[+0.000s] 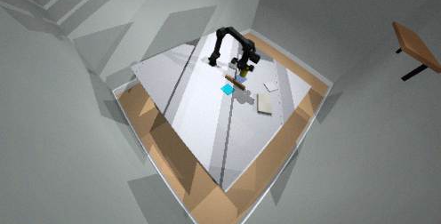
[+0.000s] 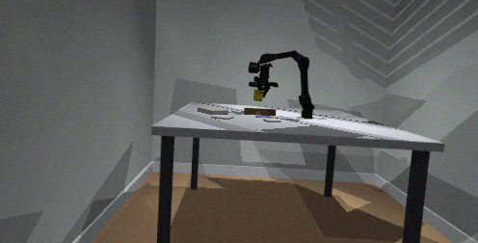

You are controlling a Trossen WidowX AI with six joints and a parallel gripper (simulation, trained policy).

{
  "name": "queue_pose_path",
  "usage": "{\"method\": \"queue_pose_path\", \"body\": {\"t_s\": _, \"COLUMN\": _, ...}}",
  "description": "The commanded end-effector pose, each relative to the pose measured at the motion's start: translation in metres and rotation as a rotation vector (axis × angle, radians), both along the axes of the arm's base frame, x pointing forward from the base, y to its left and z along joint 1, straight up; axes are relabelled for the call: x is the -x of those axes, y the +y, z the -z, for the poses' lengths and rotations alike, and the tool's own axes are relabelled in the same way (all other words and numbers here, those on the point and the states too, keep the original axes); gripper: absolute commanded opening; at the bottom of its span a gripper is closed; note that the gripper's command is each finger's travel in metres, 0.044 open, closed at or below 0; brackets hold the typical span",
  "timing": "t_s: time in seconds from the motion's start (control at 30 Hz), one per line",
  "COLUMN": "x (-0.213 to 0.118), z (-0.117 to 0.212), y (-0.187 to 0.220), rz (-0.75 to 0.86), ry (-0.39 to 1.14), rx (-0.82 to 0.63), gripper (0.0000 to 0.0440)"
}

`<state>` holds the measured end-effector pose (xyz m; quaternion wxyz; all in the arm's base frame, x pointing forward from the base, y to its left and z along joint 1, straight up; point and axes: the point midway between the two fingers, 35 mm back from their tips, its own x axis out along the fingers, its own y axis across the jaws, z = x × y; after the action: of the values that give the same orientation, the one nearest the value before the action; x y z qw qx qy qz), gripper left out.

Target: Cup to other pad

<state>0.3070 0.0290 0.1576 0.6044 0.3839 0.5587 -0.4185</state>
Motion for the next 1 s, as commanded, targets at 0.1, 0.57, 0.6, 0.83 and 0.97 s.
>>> {"method": "queue_pose_path", "body": {"t_s": 0.1, "x": -0.011, "z": -0.009, "y": -0.023, "rz": 0.056, "ry": -0.061, "rx": 0.007, "gripper": 0.0000}}
{"method": "queue_pose_path", "body": {"t_s": 0.57, "x": -0.026, "z": -0.005, "y": -0.076, "rz": 0.163, "ry": -0.132, "rx": 0.025, "gripper": 0.0000}}
{"method": "queue_pose_path", "body": {"t_s": 0.6, "x": -0.027, "z": -0.004, "y": -0.079, "rz": 0.170, "ry": -0.135, "rx": 0.026, "gripper": 0.0000}}
{"method": "queue_pose_path", "body": {"t_s": 0.83, "x": -0.029, "z": 0.006, "y": -0.101, "rz": 0.214, "ry": -0.150, "rx": 0.034, "gripper": 0.0000}}
{"method": "queue_pose_path", "body": {"t_s": 0.97, "x": -0.028, "z": 0.014, "y": -0.111, "rz": 0.235, "ry": -0.155, "rx": 0.037, "gripper": 0.0000}}
